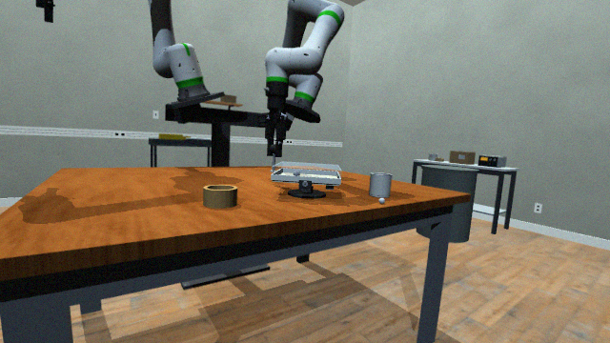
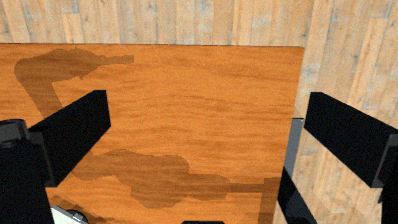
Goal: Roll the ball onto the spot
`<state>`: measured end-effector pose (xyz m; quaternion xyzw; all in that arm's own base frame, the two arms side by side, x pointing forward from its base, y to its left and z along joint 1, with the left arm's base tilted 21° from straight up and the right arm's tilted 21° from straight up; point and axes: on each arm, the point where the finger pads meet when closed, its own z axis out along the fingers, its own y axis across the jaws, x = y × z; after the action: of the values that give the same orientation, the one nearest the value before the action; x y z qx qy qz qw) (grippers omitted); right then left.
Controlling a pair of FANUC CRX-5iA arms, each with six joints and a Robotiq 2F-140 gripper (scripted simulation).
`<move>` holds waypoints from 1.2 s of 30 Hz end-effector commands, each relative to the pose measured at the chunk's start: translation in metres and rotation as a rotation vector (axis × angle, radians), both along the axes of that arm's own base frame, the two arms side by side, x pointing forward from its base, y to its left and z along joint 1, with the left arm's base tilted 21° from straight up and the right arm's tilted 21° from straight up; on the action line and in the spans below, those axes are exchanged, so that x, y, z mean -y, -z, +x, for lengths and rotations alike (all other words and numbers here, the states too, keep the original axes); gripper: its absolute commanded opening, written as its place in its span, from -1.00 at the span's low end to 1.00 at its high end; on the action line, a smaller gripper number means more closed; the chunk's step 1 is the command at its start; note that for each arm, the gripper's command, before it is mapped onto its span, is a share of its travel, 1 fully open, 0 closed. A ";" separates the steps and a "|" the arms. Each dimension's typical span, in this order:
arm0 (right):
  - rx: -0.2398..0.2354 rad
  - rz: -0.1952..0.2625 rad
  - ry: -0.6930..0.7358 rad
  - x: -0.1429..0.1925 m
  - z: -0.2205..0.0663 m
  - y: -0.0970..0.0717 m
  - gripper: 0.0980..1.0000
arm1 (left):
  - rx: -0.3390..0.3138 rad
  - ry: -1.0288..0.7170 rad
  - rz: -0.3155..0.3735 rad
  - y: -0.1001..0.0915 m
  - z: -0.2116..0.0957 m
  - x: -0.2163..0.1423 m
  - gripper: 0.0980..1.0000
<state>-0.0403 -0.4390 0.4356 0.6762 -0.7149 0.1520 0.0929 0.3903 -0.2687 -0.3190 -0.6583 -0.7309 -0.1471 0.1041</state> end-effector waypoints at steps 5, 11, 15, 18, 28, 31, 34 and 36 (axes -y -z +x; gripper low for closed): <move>0.000 -0.002 0.000 0.000 0.000 -0.001 1.00 | 0.001 0.000 -0.001 -0.001 0.001 0.001 -0.28; 0.000 -0.002 0.000 0.000 0.000 -0.001 1.00 | 0.001 0.000 -0.001 -0.001 0.001 0.001 -0.28; 0.000 -0.002 0.000 0.000 0.000 -0.001 1.00 | 0.001 0.000 -0.001 -0.001 0.001 0.001 -0.28; 0.000 -0.002 0.000 0.000 0.000 -0.001 1.00 | 0.001 0.000 -0.001 -0.001 0.001 0.001 -0.28; 0.000 -0.002 0.000 0.000 0.000 -0.001 1.00 | 0.001 0.000 -0.001 -0.004 0.000 0.002 -0.28; 0.000 -0.002 0.000 0.000 0.000 -0.001 1.00 | 0.001 0.000 -0.001 -0.005 0.000 0.003 -0.28; 0.000 -0.002 0.000 0.000 0.000 -0.001 1.00 | 0.001 0.000 -0.001 -0.007 0.000 0.003 -0.28; 0.000 -0.002 0.000 0.000 0.000 -0.001 1.00 | 0.001 0.000 -0.001 -0.009 0.000 0.004 -0.28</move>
<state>-0.0403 -0.4390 0.4356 0.6762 -0.7149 0.1520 0.0929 0.3900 -0.2714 -0.3119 -0.6583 -0.7309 -0.1471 0.1041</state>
